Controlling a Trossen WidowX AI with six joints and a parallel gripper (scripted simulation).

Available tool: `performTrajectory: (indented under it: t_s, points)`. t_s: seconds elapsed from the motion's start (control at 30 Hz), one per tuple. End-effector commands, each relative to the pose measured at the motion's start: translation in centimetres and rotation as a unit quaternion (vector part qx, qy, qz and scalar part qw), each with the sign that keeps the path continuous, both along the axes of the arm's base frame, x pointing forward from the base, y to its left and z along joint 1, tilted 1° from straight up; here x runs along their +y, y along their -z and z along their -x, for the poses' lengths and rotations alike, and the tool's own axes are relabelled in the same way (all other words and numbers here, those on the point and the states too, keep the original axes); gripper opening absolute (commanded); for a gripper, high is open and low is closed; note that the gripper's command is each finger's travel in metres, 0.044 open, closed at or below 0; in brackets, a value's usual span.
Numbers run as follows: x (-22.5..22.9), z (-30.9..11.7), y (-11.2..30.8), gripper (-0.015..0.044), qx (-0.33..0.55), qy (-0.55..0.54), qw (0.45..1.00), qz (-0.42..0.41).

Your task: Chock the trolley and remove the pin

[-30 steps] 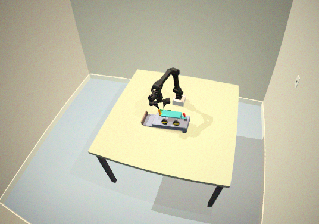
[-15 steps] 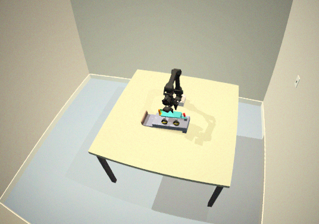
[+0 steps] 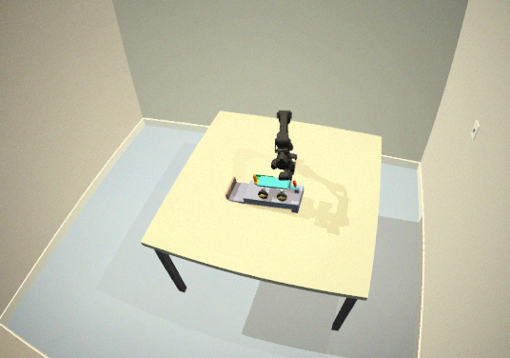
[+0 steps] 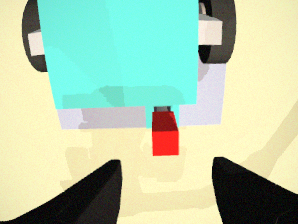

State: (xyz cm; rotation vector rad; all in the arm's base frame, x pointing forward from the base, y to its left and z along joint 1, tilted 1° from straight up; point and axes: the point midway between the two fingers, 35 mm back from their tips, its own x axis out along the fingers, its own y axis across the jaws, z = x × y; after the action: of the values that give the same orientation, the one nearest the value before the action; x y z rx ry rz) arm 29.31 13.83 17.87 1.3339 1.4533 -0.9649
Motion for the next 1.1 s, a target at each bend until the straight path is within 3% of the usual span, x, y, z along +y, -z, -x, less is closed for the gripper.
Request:
performTrajectory:
  t_s: [0.0, 1.07]
  points:
    - [0.3, 0.1, 0.2, 0.0190, -0.001, -0.007, 1.000, -0.002]
    - [1.4, 0.0, 3.9, 0.0190, -0.001, -0.007, 1.000, -0.003]
